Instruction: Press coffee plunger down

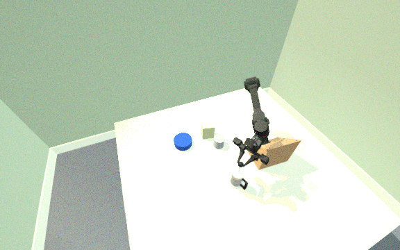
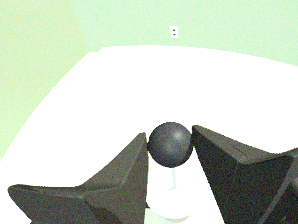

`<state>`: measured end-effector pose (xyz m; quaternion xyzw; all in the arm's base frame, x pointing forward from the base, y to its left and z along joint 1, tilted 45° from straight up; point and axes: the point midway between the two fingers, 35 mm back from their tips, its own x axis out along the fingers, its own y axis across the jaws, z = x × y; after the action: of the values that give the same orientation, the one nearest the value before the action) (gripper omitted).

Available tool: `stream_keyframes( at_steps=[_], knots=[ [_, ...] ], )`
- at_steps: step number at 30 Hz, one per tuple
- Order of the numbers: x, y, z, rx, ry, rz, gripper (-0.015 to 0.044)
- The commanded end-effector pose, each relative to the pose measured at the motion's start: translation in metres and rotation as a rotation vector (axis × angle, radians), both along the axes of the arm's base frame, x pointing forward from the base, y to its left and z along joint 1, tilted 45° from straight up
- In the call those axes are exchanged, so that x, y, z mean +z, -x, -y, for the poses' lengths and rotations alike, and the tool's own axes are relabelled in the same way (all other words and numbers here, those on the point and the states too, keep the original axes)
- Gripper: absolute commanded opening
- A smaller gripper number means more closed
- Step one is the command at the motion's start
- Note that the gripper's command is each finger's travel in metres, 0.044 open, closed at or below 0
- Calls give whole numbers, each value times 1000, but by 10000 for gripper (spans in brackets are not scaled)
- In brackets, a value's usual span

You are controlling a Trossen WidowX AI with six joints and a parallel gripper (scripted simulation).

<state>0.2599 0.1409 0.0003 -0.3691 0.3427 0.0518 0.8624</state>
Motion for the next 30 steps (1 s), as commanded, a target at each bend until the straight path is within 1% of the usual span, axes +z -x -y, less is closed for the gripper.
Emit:
stream_keyframes(
  at_steps=[1,22,30],
  knots=[
    [-17,8,17,-13,32,-46,118],
    [-42,5,39,-11,35,-42,118],
    [-47,-3,39,-11,35,-40,118]
  ],
)
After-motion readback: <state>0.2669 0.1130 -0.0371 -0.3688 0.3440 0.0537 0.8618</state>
